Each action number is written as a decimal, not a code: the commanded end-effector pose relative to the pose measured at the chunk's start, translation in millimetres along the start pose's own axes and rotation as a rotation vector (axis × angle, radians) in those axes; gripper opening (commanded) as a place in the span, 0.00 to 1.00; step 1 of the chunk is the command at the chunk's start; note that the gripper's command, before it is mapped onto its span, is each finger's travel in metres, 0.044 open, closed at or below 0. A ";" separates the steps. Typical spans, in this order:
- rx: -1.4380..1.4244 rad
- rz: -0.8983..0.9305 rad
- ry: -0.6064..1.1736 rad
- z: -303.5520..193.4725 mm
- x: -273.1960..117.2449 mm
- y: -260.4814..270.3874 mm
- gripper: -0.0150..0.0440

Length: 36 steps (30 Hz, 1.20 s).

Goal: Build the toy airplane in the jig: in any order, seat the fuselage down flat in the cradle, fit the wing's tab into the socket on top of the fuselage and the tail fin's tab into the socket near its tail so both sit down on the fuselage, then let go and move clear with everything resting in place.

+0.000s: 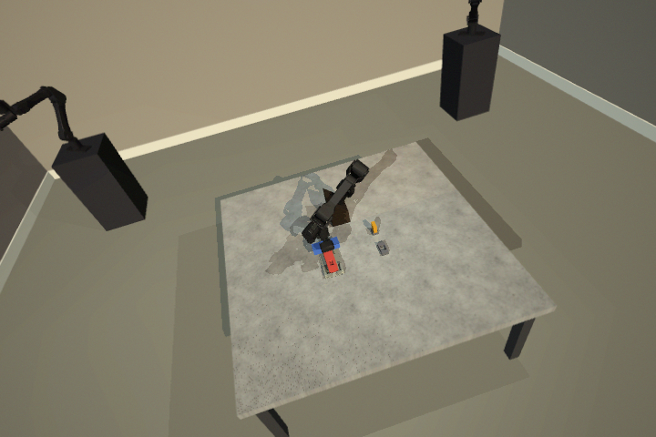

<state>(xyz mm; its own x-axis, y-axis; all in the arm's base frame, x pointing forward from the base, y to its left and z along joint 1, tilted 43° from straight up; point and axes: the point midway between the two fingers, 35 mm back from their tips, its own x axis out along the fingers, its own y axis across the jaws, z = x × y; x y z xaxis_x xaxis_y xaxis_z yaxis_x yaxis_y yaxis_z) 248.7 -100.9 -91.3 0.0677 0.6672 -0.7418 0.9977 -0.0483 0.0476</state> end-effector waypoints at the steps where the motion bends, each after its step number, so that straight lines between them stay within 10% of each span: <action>1: 0.000 0.001 -0.001 0.2 -0.6 0.2 0.56; 9: 0.000 0.001 -0.001 0.2 -0.6 0.2 0.31; 25: 0.000 0.001 -0.001 0.2 -0.6 0.2 1.00; 36: 0.007 0.005 -0.002 1.9 -75.3 0.5 1.00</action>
<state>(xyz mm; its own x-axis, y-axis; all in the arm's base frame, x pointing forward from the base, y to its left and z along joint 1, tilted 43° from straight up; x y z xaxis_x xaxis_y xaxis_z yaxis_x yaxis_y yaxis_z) 244.0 -119.4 -67.3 0.0397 0.6874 -0.7252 0.9990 -0.0412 0.0156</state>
